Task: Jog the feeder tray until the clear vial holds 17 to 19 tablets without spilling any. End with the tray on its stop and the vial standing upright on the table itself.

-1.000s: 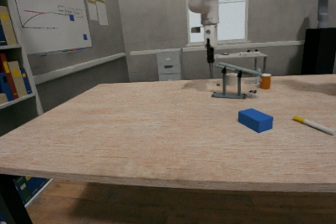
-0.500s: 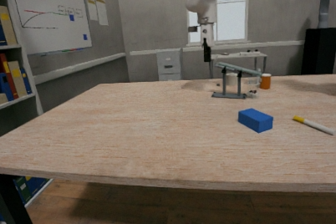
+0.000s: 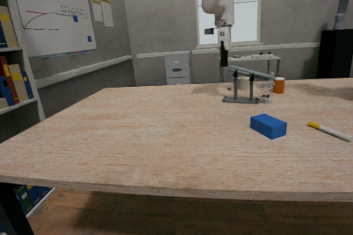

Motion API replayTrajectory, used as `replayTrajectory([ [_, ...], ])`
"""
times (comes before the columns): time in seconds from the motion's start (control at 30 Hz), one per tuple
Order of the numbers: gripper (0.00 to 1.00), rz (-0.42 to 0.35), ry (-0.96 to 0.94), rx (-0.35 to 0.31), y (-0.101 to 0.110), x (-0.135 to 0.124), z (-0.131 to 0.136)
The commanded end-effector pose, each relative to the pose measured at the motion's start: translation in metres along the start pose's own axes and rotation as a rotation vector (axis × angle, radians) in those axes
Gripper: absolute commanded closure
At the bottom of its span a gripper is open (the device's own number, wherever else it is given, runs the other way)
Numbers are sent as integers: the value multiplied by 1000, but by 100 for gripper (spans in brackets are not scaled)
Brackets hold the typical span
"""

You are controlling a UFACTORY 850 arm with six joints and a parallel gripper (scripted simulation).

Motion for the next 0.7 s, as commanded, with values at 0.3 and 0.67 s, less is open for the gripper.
replayTrajectory([
  [0.3, 100, -13, 0, 2, 8, 29, -8],
  [0.67, 100, -13, 0, 2, 8, 29, -8],
])
Point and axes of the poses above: the point where the finger pads meet when closed, its own y axis back along the fingers, its own z axis across the jaws, x = y × z, the point moved 1 cm from there along y, back along the fingers, and after that the axes turned 15 degrees about -y, right-handed, at the moved point
